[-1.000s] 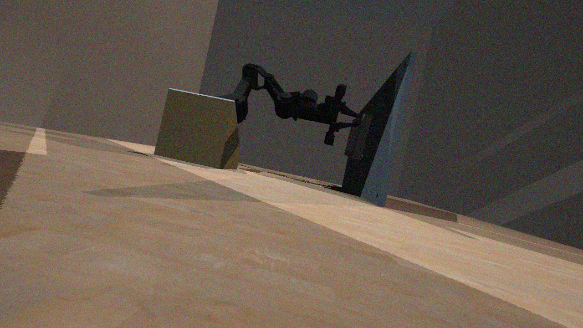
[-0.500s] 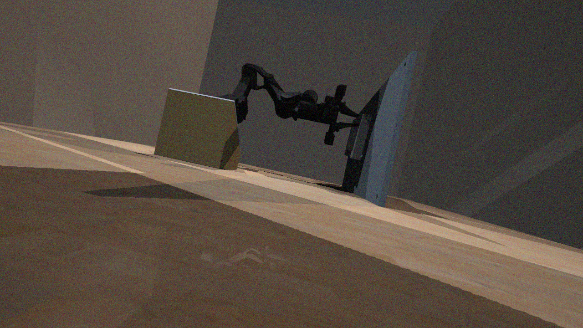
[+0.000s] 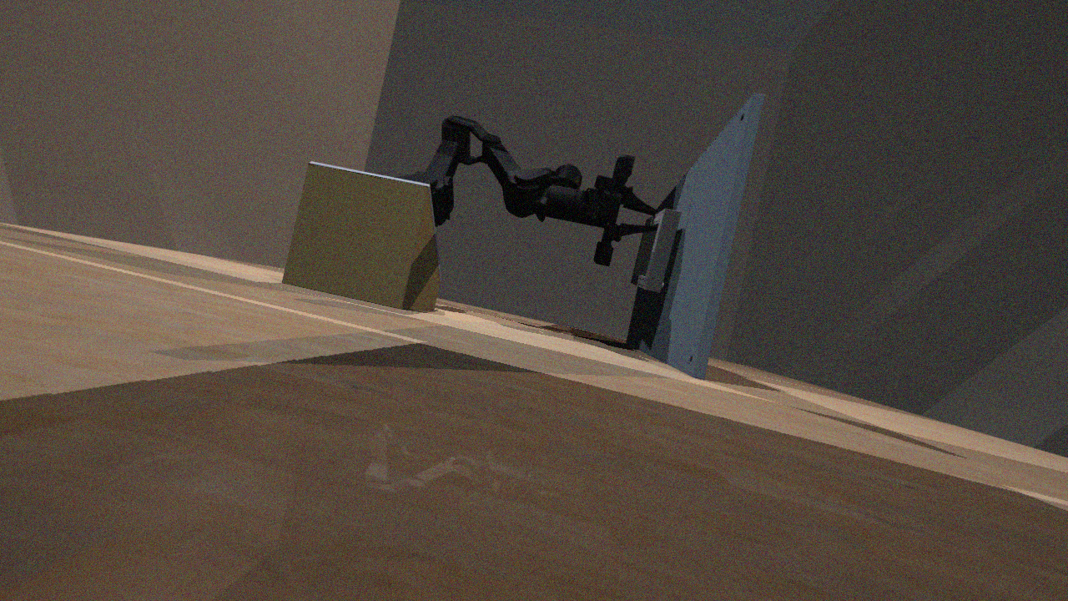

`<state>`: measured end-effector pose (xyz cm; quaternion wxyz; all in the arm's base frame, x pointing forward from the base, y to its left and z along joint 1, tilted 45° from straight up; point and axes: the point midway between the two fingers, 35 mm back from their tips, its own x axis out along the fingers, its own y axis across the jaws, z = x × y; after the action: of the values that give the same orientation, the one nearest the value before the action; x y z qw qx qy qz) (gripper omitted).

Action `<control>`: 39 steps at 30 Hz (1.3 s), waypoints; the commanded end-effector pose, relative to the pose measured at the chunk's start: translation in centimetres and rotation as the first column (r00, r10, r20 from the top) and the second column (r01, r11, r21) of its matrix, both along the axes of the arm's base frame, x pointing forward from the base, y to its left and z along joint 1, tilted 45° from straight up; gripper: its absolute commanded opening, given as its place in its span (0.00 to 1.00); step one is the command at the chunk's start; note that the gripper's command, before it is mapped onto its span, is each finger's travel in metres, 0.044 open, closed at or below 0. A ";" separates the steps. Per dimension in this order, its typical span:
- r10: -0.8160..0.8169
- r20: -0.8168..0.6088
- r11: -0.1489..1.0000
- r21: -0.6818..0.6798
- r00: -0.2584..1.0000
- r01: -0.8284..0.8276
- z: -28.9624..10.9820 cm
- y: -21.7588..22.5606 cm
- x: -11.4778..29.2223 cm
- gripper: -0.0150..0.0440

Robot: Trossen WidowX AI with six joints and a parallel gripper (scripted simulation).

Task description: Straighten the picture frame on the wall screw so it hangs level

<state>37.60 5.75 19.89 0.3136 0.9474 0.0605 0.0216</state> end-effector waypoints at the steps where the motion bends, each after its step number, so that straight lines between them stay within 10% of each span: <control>1: -0.004 0.008 1.000 -0.002 1.000 0.004 0.2 -0.1 0.1 0.25; 39: 0.004 0.006 1.000 -0.014 1.000 -0.004 -0.1 0.5 0.0 0.25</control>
<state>37.60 6.23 19.76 0.3150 0.9468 0.0616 0.0245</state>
